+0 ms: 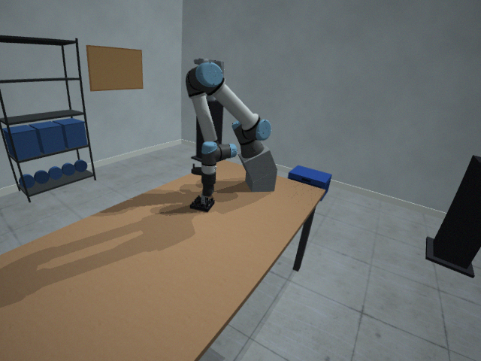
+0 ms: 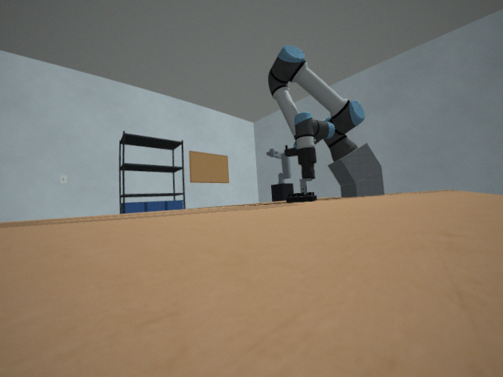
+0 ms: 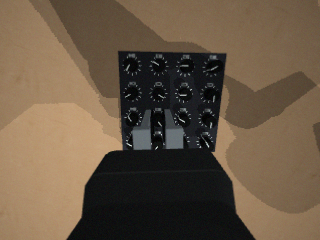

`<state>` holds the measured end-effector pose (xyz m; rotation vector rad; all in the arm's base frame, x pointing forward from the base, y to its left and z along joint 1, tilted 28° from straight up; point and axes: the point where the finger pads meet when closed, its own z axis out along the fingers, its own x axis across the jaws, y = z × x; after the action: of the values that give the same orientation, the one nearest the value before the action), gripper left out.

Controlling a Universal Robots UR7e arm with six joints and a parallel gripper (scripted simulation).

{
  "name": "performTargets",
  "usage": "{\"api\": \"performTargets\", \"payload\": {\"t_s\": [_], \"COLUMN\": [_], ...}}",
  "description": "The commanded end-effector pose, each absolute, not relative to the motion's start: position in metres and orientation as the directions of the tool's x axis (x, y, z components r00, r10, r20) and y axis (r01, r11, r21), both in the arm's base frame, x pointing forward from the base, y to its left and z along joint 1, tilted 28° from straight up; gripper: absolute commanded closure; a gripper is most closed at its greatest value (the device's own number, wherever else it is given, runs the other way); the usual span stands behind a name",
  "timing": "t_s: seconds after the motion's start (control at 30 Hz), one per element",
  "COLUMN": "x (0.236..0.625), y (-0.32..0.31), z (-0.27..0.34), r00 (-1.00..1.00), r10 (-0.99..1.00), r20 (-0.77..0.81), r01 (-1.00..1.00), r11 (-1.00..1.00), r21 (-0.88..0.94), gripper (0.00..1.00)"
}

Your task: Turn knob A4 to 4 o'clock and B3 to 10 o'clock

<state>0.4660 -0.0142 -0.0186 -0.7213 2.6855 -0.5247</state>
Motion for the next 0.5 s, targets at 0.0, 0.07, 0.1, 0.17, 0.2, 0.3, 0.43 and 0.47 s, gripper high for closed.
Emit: {"api": "performTargets", "payload": {"t_s": [0.0, 0.07, 0.1, 0.17, 0.2, 0.3, 0.43, 0.47], "x": [0.4661, 0.4661, 0.4661, 0.4661, 0.4661, 0.4661, 0.4661, 0.4661], "y": [-0.0141, -0.0141, -0.0141, -0.0141, -0.0141, -0.0141, -0.0141, -0.0141], "z": [-0.0182, -0.0182, -0.0182, -0.0182, -0.0182, -0.0182, -0.0182, -0.0182], "r00": [-0.824, -0.824, -0.824, -0.824, -0.824, -0.824, -0.824, -0.824], "r10": [-0.530, -0.530, -0.530, -0.530, -0.530, -0.530, -0.530, -0.530], "r20": [-0.200, -0.200, -0.200, -0.200, -0.200, -0.200, -0.200, -0.200], "r01": [-0.415, -0.415, -0.415, -0.415, -0.415, -0.415, -0.415, -0.415], "r11": [0.806, 0.806, 0.806, 0.806, 0.806, 0.806, 0.806, 0.806], "r21": [-0.422, -0.422, -0.422, -0.422, -0.422, -0.422, -0.422, -0.422], "gripper": [0.70, 0.70, 0.70, 0.70, 0.70, 0.54, 0.54, 0.54]}}
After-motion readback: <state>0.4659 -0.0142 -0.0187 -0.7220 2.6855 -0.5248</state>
